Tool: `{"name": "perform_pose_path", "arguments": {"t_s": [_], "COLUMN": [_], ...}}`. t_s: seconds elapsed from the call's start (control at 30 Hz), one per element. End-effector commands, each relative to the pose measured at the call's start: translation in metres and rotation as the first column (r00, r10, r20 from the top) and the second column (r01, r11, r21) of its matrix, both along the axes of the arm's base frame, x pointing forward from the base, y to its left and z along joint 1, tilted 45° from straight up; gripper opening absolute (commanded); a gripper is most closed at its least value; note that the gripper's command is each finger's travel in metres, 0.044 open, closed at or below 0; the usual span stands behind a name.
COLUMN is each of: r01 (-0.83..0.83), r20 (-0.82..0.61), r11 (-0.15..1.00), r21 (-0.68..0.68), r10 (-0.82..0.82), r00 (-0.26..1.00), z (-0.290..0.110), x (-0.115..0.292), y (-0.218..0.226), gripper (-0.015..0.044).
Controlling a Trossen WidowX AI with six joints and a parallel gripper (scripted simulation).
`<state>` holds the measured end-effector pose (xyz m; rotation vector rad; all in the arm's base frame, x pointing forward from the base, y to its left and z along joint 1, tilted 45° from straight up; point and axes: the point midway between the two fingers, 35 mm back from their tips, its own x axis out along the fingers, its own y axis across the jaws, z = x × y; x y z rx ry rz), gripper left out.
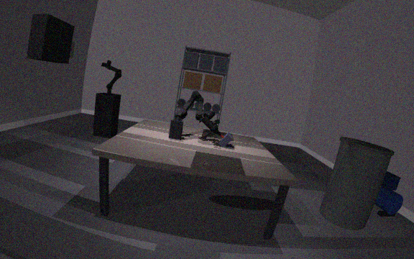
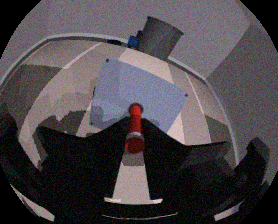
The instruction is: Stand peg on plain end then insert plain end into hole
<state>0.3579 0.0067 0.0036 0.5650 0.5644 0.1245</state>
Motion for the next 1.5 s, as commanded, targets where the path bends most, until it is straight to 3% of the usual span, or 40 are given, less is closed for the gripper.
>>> {"name": "perform_pose_path", "arguments": {"t_s": [0.0, 1.37, 1.47], "r01": [0.005, 0.000, 0.000], "r20": [0.002, 0.001, 0.001], "r11": [1.000, 1.000, 1.000], "r21": [0.002, 0.000, 0.000], "r10": [-0.005, 0.000, 0.000], "r00": [1.000, 1.000, 1.000], "z": [-0.001, -0.007, -0.007], "x": [0.003, 0.013, 0.013], "y": [0.000, 0.004, 0.004], "gripper": [0.0000, 0.0000, 0.0079]}}
